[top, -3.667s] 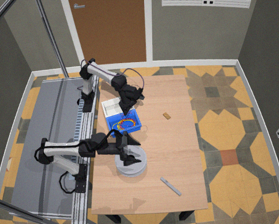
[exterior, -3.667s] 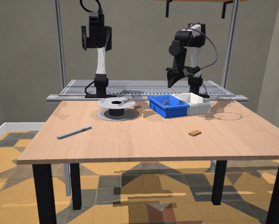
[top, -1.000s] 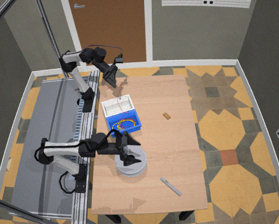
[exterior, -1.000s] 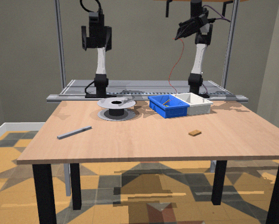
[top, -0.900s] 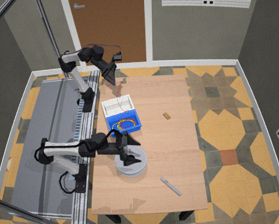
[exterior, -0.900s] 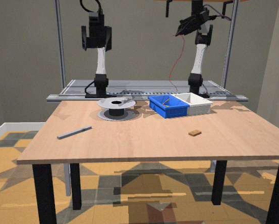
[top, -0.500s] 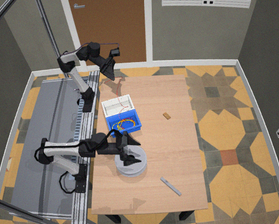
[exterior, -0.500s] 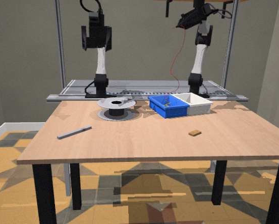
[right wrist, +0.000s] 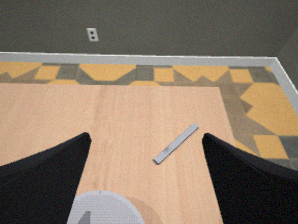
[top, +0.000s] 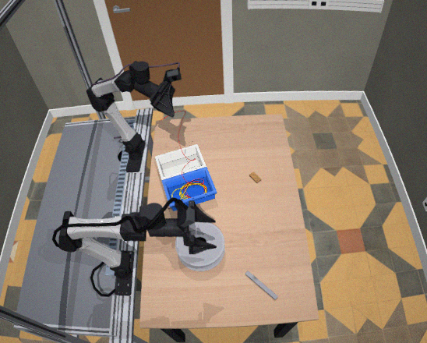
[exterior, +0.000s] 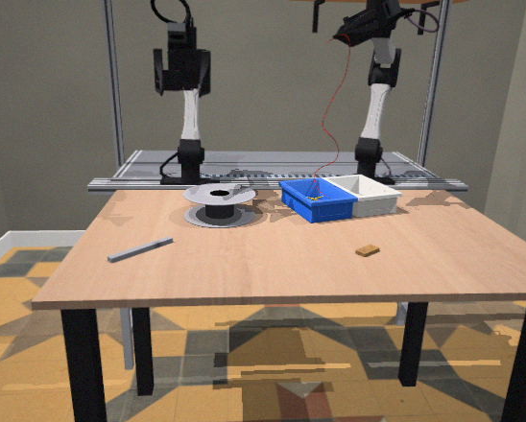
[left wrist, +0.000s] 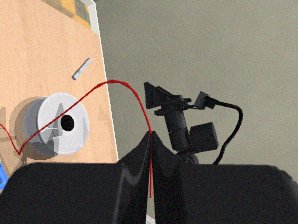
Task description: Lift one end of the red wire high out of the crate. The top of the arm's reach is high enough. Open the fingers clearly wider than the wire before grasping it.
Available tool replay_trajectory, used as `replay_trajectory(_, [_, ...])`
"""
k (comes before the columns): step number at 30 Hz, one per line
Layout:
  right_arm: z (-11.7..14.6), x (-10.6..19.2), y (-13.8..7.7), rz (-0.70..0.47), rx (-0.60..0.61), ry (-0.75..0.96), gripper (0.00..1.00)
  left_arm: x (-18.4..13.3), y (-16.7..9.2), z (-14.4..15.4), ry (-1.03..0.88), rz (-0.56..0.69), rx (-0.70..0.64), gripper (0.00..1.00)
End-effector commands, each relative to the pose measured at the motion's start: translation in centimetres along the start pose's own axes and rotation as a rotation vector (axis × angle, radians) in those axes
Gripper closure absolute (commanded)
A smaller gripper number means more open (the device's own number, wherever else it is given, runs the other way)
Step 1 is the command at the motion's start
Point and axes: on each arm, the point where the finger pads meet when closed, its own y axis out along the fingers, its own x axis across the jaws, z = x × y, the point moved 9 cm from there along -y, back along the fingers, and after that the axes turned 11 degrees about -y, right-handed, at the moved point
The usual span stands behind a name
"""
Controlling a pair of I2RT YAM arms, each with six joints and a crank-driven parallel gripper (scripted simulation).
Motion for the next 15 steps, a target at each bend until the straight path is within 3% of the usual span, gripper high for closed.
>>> replay_trajectory(1, [-0.9,-0.41,-0.25,0.01,-0.063,-0.012,0.0,-1.21,-0.02,-0.25,-0.002,0.089,-0.013,1.0])
replay_trajectory(15, [-0.9,-0.41,-0.25,0.01,-0.063,-0.012,0.0,-1.43,-0.09,-0.31,-0.002,0.102,-0.016,1.0])
